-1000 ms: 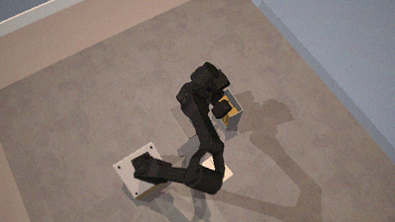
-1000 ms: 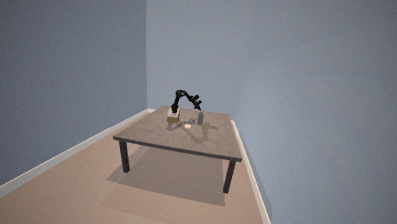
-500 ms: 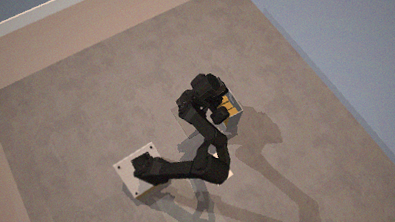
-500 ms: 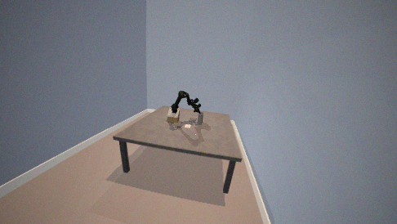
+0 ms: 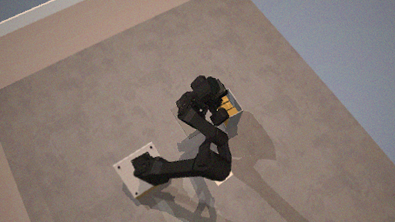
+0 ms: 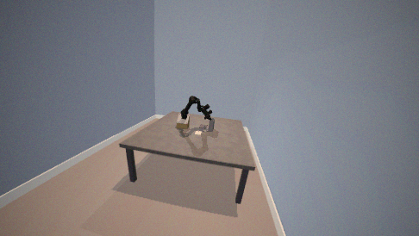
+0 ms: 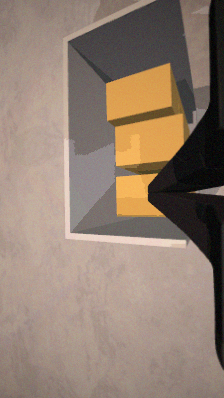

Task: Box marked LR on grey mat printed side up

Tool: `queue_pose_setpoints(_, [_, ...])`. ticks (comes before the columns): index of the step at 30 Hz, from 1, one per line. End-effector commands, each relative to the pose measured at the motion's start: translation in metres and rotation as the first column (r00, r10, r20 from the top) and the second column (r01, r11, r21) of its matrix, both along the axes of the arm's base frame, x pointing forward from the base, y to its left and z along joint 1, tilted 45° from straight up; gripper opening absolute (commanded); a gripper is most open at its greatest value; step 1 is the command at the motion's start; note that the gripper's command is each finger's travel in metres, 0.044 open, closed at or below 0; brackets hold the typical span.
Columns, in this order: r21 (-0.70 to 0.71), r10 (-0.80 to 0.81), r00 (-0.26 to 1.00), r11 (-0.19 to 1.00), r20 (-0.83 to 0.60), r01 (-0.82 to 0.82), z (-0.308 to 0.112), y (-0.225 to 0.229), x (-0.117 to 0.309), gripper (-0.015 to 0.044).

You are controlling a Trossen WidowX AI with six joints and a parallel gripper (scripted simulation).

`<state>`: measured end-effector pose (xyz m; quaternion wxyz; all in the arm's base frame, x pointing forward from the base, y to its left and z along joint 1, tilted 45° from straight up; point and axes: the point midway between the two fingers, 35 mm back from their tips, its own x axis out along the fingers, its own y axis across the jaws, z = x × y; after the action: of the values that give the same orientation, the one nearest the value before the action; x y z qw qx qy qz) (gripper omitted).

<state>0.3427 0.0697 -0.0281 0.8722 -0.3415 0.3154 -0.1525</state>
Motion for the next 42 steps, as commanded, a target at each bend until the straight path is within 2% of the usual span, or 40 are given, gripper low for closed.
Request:
queue_pose_setpoints(1, [-0.004, 0.002, 1.000, 1.000, -0.010, -0.003, -0.002, -0.001, -0.001, 0.0000])
queue_pose_setpoints(42, [-0.004, 0.002, 1.000, 1.000, -0.010, -0.003, -0.005, -0.003, -0.021, 0.0000])
